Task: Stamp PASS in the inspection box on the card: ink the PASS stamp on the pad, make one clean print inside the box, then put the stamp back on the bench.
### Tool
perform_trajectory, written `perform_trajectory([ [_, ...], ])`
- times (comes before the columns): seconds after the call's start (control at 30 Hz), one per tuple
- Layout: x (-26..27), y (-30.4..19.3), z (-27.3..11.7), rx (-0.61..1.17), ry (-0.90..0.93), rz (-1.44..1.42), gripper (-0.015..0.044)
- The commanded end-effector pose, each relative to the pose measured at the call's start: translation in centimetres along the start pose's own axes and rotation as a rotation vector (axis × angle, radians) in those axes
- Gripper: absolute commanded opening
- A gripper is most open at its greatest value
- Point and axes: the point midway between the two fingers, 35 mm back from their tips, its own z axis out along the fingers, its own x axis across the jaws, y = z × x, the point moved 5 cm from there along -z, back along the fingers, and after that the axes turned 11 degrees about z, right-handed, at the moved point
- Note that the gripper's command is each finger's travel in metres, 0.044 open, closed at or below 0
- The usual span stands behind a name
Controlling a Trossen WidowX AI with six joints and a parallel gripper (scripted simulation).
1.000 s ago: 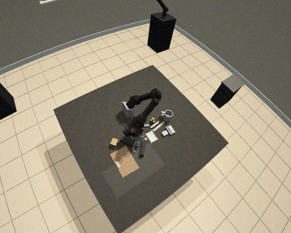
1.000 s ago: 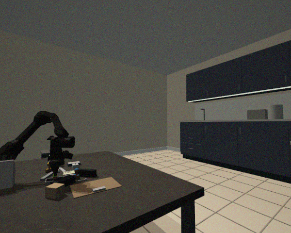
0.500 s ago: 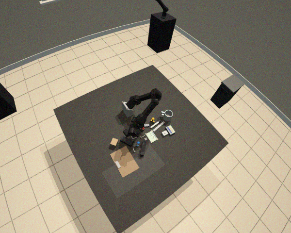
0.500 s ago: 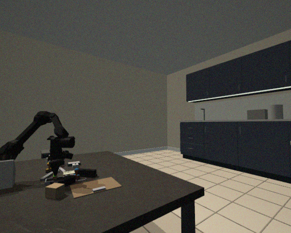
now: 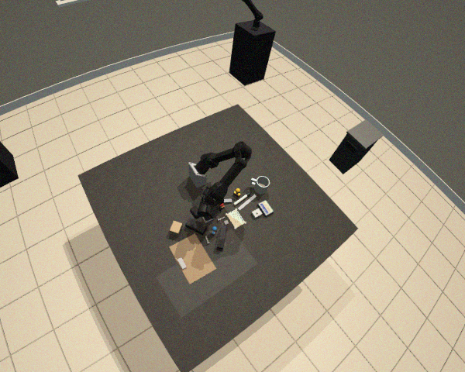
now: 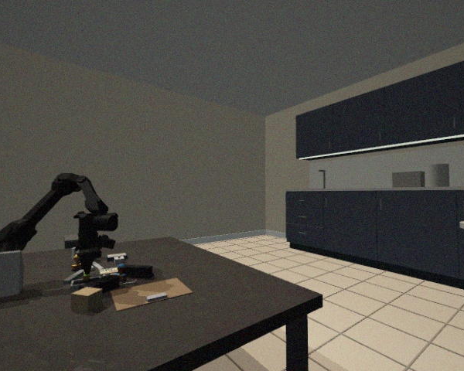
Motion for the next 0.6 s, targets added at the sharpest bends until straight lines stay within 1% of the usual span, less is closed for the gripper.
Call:
perform_trajectory([
  [0.0, 0.0, 0.0, -0.3, 0.001, -0.003, -0.005, 0.0000],
  [0.57, -0.1, 0.2, -2.6, 0.001, -0.006, -0.005, 0.0000],
])
